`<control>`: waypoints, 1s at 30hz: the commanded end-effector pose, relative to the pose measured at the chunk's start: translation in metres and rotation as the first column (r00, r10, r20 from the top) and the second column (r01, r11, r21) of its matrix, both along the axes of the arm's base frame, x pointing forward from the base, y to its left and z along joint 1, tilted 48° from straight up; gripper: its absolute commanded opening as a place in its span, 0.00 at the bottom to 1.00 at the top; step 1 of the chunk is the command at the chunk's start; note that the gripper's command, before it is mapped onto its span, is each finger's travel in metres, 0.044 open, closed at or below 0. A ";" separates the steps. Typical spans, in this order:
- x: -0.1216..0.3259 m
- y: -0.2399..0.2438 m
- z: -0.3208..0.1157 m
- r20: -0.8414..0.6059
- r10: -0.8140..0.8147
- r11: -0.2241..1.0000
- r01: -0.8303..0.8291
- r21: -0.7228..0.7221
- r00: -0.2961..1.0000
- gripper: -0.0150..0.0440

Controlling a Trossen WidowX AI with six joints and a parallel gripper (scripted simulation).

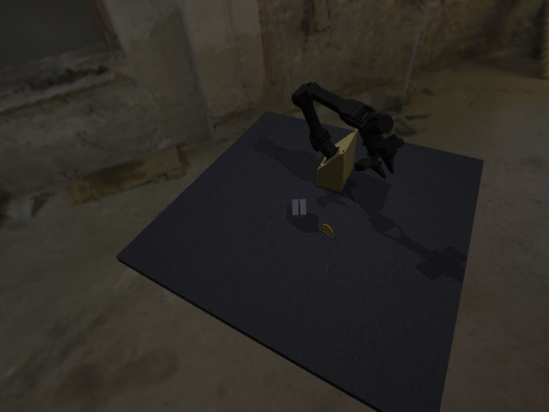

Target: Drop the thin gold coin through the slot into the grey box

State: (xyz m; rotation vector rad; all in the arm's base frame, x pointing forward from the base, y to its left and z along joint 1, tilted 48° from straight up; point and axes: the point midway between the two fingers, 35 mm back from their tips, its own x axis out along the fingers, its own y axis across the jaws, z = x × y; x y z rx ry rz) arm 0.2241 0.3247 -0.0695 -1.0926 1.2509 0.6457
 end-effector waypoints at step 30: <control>0.117 -0.265 -0.028 -0.239 -0.057 0.777 -0.107 -0.620 0.969 0.53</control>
